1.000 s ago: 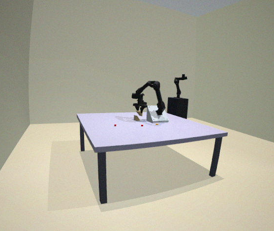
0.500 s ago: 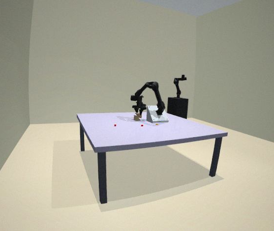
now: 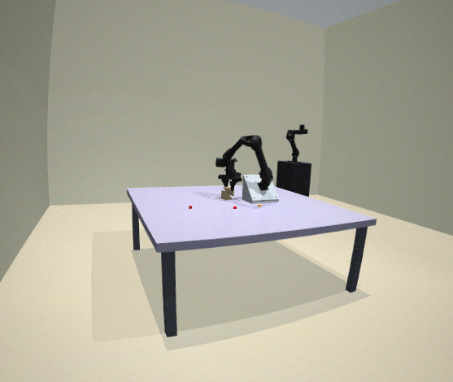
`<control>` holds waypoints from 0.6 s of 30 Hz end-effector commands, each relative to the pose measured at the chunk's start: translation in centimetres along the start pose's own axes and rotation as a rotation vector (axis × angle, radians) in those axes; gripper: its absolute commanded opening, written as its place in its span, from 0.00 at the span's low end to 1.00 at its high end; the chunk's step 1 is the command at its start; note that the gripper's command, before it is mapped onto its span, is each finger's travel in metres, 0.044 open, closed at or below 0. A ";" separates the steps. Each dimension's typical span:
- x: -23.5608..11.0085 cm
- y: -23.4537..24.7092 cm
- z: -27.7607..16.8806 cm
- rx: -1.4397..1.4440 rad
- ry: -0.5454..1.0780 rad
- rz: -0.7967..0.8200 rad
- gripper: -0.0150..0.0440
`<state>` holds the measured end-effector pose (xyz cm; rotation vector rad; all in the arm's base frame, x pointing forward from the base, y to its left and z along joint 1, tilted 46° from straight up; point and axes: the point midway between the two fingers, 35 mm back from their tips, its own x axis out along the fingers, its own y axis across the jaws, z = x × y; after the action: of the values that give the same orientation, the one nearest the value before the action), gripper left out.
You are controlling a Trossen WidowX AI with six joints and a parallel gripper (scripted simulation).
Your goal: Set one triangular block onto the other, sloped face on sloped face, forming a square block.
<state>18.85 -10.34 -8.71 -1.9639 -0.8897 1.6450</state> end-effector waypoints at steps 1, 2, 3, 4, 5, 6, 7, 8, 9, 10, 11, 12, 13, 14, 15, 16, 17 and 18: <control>0.2 0.0 -0.1 0.003 0.005 -0.001 0.25; 0.3 0.0 -0.2 0.003 0.005 -0.001 0.25; 0.3 0.0 -0.2 0.003 0.005 -0.001 0.25; 0.4 0.0 -0.2 0.003 0.005 -0.001 0.25; 0.5 0.0 -0.2 0.003 0.005 -0.001 0.25; 0.5 0.0 -0.3 0.003 0.005 -0.001 0.25; 0.6 0.0 -0.3 0.003 0.005 -0.001 0.25; 0.6 0.0 -0.3 0.003 0.005 -0.001 0.25; 0.7 0.0 -0.3 0.003 0.005 -0.001 0.25; 0.8 0.0 -0.4 0.003 0.005 -0.001 0.25; 0.8 0.0 -0.4 0.003 0.005 -0.001 0.25; 0.9 0.0 -0.4 0.003 0.005 -0.001 0.25; 0.9 0.0 -0.4 0.003 0.005 -0.001 0.25; 1.0 0.0 -0.5 0.003 0.005 -0.001 0.25; 1.1 0.0 -0.5 0.002 0.005 -0.001 0.25; 1.1 0.0 -0.5 0.002 0.005 -0.002 0.25; 1.2 0.0 -0.5 0.002 0.005 -0.002 0.25; 1.3 0.0 -0.5 0.002 0.006 -0.002 0.25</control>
<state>19.38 -9.53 -9.38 -1.9644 -0.8913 1.6442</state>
